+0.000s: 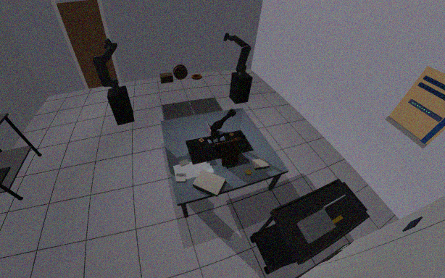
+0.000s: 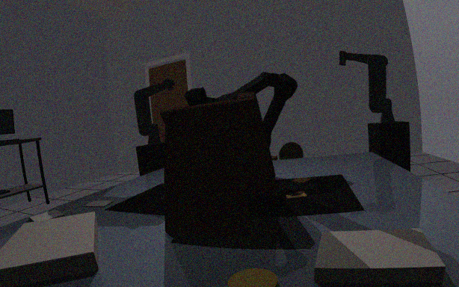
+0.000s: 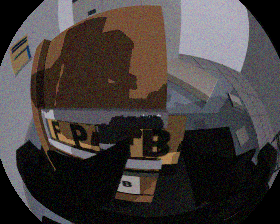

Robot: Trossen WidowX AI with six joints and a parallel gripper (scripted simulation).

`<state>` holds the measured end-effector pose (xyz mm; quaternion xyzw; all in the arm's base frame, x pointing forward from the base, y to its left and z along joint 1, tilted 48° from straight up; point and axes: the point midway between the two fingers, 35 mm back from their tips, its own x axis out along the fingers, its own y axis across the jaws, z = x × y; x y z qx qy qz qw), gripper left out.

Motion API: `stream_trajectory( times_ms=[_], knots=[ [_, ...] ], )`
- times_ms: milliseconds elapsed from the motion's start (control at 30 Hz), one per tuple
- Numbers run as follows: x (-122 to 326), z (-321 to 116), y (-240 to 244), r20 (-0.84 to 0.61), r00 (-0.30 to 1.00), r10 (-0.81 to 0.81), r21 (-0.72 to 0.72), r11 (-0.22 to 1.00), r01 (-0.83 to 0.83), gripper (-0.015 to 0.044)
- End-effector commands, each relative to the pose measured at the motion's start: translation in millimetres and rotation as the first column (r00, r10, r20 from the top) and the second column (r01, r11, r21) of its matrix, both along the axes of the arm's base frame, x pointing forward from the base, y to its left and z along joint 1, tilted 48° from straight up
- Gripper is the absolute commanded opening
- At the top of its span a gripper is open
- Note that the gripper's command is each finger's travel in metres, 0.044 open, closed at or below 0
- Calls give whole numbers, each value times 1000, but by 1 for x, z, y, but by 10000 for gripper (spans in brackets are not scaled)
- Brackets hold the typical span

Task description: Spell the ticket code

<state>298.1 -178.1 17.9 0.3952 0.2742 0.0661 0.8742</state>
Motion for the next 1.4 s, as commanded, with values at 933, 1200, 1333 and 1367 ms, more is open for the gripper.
stream_trajectory(
  times_ms=[933,1200,1333,1367],
  knots=[
    [2,10,9,-3,1000,-4,2,1000,4,0],
    [2,13,12,-3,1000,-4,3,1000,4,0],
    [2,15,14,-3,1000,-4,3,1000,4,0],
    [2,15,14,-3,1000,-4,3,1000,4,0]
  ],
)
